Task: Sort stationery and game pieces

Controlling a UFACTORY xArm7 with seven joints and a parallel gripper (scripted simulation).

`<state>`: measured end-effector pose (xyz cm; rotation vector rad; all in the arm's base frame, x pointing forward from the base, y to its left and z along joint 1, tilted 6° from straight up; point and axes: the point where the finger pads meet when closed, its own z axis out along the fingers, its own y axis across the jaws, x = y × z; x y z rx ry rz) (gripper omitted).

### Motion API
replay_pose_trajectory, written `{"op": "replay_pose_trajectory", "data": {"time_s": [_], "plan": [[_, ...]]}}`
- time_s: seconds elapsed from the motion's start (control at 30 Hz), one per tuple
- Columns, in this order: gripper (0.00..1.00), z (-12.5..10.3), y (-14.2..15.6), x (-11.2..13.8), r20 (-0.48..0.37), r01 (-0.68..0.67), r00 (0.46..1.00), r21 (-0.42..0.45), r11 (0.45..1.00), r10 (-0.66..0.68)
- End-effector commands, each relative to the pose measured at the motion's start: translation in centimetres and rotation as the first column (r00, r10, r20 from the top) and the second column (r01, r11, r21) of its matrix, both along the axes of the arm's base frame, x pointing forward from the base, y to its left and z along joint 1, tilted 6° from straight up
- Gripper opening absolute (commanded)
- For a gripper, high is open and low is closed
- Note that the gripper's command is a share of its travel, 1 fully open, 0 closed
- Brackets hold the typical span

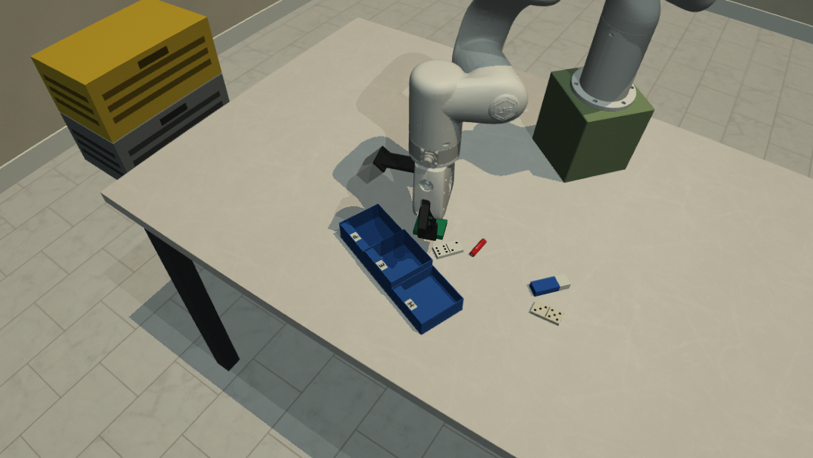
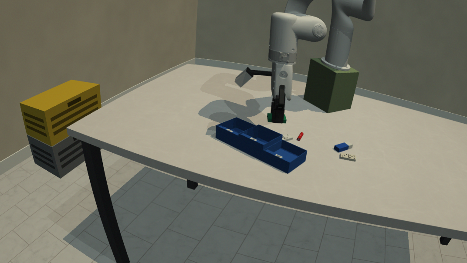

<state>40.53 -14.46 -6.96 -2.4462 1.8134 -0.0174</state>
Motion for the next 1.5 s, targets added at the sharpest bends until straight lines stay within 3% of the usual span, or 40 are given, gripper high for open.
{"op": "replay_pose_trajectory", "data": {"time_s": [0.0,0.17,0.53,0.67,0.73,0.77,1.07,1.47], "plan": [[0.0,-0.1,-2.2,0.7,0.004,-0.001,1.0,0.003,1.0,0.001],[0.0,-0.2,-3.4,0.9,0.011,-0.1,0.995,-0.005,0.995,0.1],[0.0,-0.6,-9.9,2.2,0.019,-0.421,0.907,-0.045,0.906,0.422],[0.0,-0.6,-10.1,2.2,0.016,-0.513,0.857,-0.061,0.856,0.515],[0.0,-0.6,-10.1,2.2,0.016,-0.513,0.857,-0.061,0.856,0.515],[0.0,-0.6,-10.1,2.3,0.017,-0.58,0.813,-0.068,0.812,0.582],[0.0,-0.6,-10.1,2.3,0.034,-0.752,0.655,-0.076,0.655,0.755],[0.0,-0.6,-10.1,2.3,0.034,-0.754,0.652,-0.076,0.653,0.757]]}}
